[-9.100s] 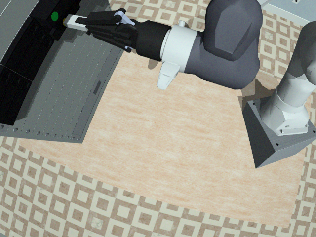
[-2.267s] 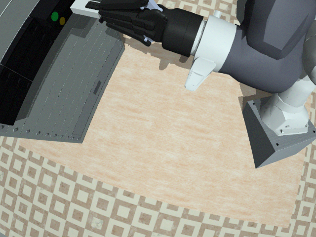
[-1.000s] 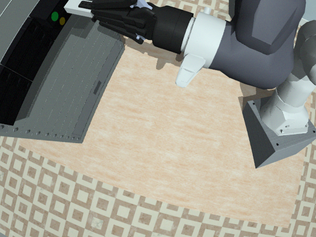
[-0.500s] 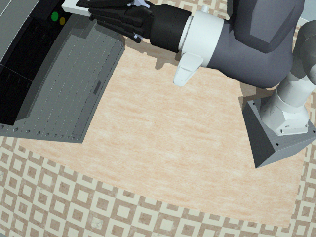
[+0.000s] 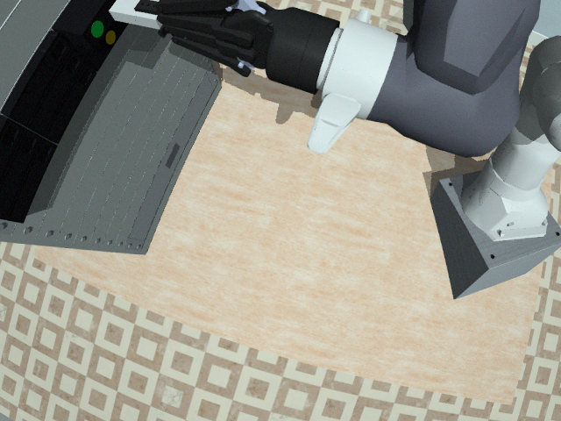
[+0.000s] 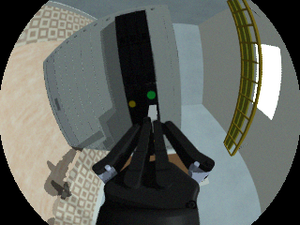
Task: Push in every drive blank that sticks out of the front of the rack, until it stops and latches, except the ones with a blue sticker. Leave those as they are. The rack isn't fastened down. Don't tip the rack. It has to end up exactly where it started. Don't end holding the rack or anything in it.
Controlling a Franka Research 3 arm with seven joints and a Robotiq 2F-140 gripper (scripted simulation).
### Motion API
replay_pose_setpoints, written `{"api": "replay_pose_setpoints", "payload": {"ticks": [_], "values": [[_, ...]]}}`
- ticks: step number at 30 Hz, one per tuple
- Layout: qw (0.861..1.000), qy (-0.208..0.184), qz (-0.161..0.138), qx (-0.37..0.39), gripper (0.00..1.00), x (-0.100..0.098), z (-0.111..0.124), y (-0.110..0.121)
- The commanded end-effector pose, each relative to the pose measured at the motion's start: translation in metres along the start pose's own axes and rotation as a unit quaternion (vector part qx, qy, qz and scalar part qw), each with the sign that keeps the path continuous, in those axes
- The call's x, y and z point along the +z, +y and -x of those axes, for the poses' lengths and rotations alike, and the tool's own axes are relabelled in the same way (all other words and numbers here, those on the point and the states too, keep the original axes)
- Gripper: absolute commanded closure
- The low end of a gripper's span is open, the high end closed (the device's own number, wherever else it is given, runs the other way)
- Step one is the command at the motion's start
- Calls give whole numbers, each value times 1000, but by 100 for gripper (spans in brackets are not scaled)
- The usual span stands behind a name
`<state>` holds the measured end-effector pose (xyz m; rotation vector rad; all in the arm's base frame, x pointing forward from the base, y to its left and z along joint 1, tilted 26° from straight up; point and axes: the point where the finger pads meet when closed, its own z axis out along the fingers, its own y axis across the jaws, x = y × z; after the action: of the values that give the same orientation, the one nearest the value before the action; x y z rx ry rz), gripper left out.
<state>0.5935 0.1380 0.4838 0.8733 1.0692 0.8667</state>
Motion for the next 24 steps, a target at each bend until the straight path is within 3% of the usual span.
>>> {"api": "replay_pose_setpoints", "payload": {"ticks": [1,18,24], "values": [[1000,1,-1,-3,100,1,-1,-1],[1000,1,-1,-3,100,1,-1,-1],[1000,1,-1,-3,100,9,-1,-1]]}}
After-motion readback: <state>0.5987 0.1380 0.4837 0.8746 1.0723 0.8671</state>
